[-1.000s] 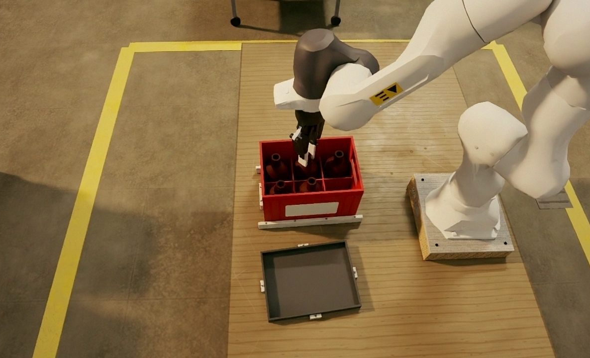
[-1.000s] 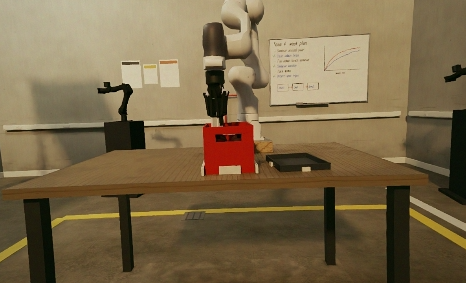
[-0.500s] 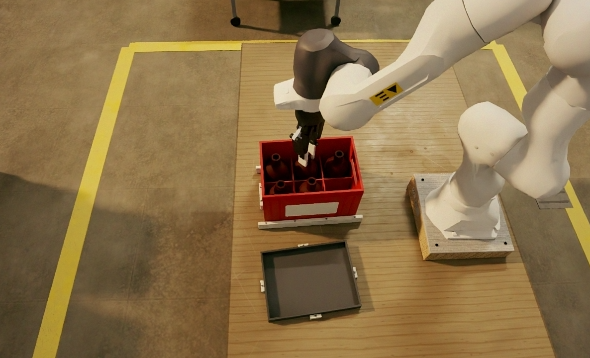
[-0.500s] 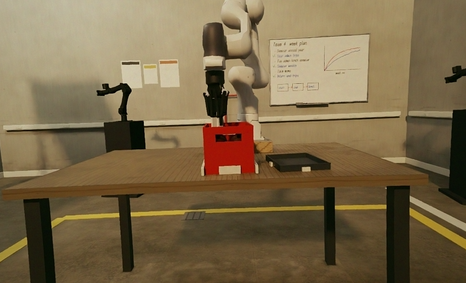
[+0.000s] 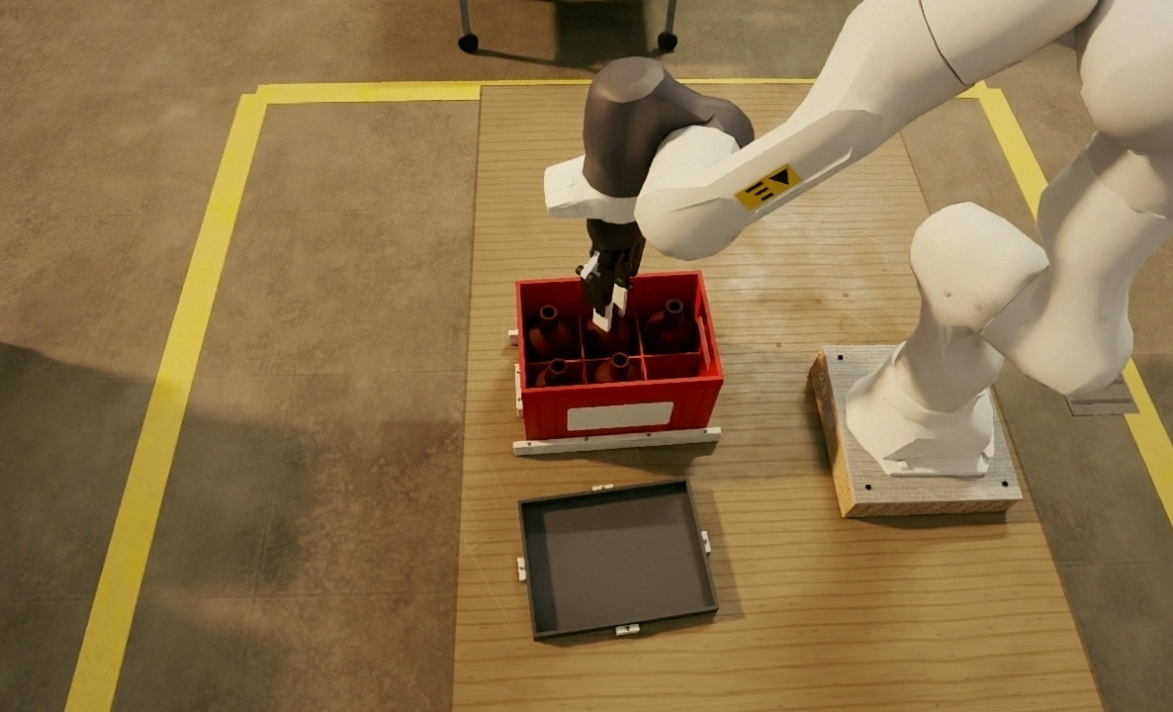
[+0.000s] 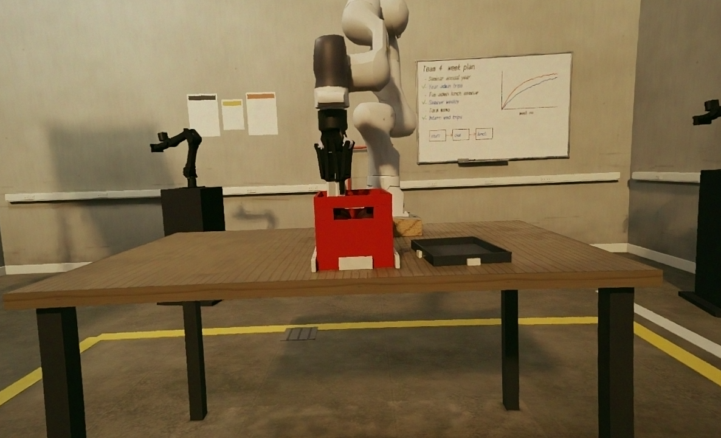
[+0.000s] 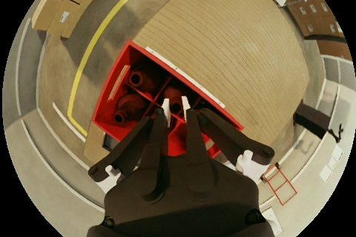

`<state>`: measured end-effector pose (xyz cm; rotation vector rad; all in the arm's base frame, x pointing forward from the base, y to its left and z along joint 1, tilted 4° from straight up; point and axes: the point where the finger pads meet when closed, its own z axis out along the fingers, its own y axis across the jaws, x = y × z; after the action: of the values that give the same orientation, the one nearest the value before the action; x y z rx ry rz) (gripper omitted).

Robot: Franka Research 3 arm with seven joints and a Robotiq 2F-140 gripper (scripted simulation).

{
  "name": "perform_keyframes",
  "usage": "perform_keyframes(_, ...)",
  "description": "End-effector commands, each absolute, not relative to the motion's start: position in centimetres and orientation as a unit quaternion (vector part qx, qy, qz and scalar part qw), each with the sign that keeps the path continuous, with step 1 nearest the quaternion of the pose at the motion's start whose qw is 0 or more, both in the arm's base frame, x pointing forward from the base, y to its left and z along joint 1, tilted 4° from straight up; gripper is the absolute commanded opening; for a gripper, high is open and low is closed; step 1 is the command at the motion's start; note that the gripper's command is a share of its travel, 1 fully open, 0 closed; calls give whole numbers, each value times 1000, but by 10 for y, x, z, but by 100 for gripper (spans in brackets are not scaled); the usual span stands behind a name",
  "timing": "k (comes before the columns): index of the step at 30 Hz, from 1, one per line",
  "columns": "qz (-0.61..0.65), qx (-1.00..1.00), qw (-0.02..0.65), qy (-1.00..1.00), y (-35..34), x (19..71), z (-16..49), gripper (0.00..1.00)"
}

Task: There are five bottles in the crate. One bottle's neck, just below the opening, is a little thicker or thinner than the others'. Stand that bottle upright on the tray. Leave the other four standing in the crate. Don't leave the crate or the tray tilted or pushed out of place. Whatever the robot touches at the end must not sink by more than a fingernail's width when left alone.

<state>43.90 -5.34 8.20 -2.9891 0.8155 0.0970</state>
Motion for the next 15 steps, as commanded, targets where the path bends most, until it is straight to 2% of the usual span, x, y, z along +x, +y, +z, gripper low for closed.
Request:
perform_keyframes(1, 31, -964, 20, 262, -54, 439, 81, 10)
perform_keyframes(11, 31, -964, 20, 262, -54, 439, 81, 10)
perform_keyframes(12, 31, -964, 20, 262, -54, 439, 81, 44)
perform_keyframes(15, 31, -964, 20, 262, -54, 439, 81, 44)
